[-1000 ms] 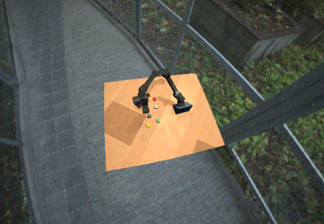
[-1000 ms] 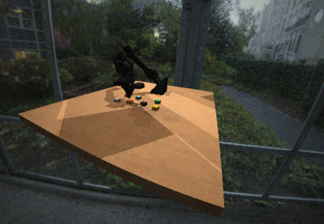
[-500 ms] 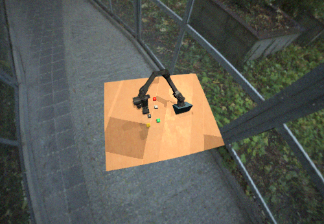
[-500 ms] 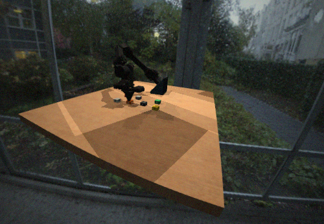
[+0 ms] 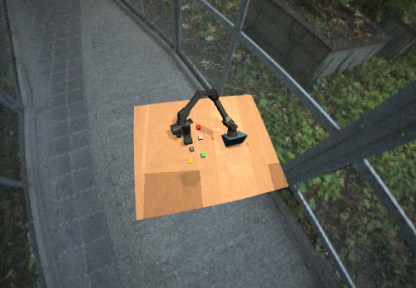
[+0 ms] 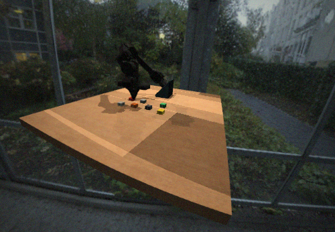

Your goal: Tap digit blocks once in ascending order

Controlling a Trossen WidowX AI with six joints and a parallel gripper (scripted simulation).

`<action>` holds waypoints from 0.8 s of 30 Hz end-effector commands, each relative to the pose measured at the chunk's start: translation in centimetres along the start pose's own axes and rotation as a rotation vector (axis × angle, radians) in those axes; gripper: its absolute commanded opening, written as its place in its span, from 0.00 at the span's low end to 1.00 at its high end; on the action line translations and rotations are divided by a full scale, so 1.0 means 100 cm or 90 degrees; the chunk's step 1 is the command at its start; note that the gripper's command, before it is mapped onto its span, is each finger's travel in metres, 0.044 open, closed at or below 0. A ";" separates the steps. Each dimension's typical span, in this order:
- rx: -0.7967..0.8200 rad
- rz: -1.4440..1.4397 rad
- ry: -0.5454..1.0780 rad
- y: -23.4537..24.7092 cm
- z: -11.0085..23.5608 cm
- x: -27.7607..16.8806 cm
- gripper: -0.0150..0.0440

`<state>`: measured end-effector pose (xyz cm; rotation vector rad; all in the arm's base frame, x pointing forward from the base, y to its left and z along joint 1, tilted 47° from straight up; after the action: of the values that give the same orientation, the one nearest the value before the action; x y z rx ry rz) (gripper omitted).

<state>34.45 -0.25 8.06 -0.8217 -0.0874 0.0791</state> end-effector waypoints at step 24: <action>0.006 -0.001 -0.008 0.003 0.072 -0.108 0.29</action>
<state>24.34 4.43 12.48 -0.8152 -0.0999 0.0900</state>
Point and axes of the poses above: the point midway between the two fingers, 35 mm back from their tips, its own z axis back along the fingers, its own y axis across the jaws, x = y × z, the point moved 1 cm from there along z, back along the fingers, and after that the axes turned 2 degrees about z, right-handed, at the moved point
